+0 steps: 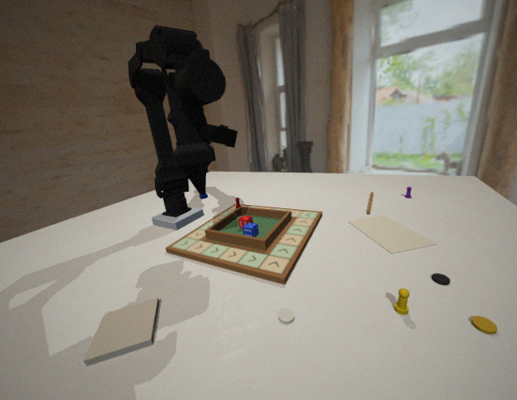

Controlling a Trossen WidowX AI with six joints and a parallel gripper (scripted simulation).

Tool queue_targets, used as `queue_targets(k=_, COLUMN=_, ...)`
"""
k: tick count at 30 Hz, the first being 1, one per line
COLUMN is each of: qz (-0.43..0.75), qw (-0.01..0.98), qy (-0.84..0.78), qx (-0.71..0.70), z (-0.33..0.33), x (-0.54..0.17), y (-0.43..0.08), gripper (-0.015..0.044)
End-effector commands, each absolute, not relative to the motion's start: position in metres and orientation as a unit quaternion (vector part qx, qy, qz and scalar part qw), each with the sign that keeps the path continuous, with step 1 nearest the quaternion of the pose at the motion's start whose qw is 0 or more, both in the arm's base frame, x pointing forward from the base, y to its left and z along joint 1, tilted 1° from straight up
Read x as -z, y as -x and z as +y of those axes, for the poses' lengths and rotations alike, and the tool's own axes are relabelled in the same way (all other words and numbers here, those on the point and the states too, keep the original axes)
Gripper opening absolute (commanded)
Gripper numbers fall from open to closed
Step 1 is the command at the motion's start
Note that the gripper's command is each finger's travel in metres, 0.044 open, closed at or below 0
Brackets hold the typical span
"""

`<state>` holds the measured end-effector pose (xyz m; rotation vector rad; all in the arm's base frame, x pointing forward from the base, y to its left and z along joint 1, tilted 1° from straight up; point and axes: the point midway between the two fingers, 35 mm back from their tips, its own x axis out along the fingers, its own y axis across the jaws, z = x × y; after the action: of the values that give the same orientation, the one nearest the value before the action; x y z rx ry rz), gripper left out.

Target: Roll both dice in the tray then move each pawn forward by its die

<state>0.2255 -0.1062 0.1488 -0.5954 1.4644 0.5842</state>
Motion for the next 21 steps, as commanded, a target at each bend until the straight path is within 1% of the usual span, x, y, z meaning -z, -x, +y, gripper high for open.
queue_targets(k=1, qz=0.646, qw=0.669, qy=0.264, qx=-0.256, z=-0.111, x=-0.145, y=-0.245, gripper=0.0000)
queue_targets(k=21, qz=0.643, qw=0.672, qy=0.265, qx=-0.254, z=-0.123, x=-0.099, y=-0.333, gripper=0.0000)
